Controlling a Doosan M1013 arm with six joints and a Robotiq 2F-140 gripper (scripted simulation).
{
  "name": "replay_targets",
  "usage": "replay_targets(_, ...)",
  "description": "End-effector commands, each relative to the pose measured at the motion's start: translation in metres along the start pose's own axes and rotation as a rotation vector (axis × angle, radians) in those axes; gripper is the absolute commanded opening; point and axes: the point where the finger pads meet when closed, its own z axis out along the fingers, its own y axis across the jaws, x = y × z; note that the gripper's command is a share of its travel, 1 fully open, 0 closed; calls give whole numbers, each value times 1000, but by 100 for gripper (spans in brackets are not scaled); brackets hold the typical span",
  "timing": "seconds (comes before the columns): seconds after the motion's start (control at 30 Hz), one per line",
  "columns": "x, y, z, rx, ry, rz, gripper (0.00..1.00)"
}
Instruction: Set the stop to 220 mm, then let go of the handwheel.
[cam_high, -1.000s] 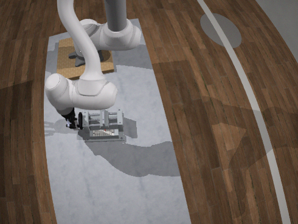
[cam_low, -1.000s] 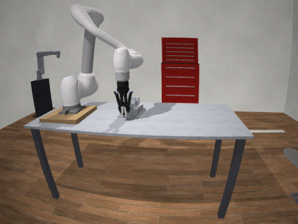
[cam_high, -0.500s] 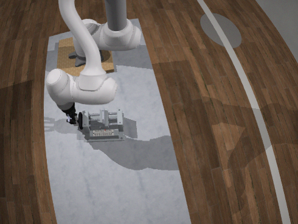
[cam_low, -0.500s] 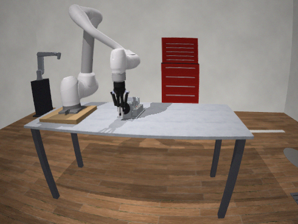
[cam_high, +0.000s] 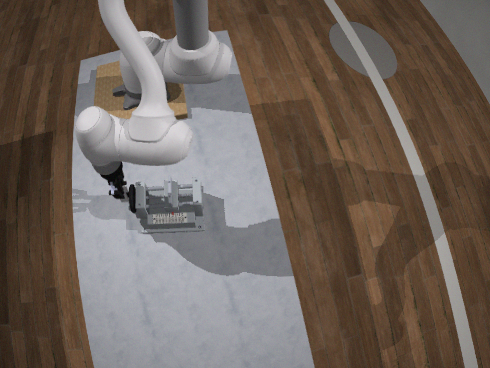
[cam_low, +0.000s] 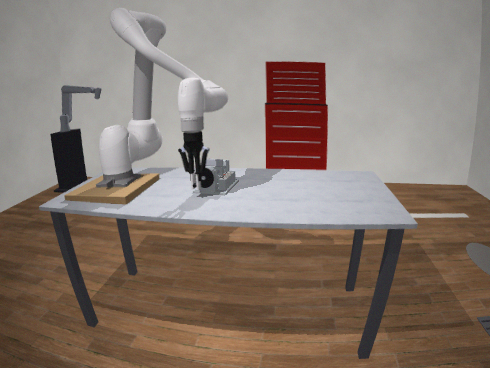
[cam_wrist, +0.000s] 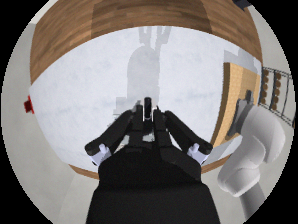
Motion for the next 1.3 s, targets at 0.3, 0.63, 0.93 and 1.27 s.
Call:
replay_targets(0.3, 0, 6, -10, 0, 0, 0, 4)
replay_targets(0.63, 0, 8, -17, 0, 0, 0, 4)
replay_targets(0.93, 0, 8, -25, 0, 0, 0, 4)
replay_targets(1.27, 0, 6, -31, 0, 0, 0, 4)
